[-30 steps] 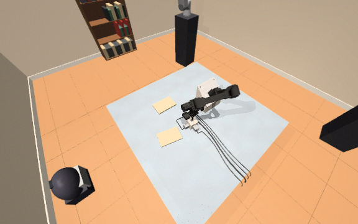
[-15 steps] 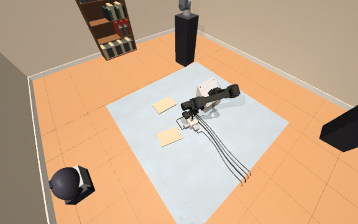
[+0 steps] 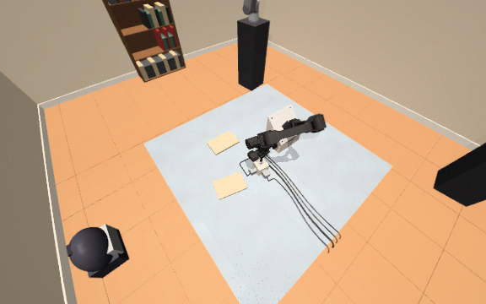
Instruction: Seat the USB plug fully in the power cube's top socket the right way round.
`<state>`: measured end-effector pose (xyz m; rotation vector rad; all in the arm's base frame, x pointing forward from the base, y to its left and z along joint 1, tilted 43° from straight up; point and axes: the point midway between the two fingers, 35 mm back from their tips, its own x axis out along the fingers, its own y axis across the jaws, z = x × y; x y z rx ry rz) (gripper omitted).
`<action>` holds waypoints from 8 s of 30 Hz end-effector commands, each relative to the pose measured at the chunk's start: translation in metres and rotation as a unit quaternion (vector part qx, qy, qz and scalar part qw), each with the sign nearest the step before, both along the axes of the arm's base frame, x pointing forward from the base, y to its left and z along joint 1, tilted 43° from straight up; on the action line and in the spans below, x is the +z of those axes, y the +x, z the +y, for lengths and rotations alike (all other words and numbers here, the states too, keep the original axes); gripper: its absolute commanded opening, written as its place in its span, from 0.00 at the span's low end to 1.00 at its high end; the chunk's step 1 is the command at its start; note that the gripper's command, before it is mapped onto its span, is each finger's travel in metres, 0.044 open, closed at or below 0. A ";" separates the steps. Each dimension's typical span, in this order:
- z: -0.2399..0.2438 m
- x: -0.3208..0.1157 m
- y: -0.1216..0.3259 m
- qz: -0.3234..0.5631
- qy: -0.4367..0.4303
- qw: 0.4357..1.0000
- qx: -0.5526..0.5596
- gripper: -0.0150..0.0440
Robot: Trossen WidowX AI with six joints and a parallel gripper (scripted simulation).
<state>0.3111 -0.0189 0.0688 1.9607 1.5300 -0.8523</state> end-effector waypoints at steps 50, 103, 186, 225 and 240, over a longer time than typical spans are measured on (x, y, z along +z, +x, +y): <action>0.000 0.000 0.000 -0.407 -0.105 0.782 0.460 0.25; 0.000 0.000 0.000 -0.640 -0.165 0.203 0.723 0.25; 0.006 -0.003 0.001 -0.660 -0.171 0.036 0.731 0.25; 0.011 -0.006 0.001 -0.665 -0.173 0.048 0.725 0.25; 0.012 -0.006 0.002 -0.666 -0.174 0.053 0.723 0.25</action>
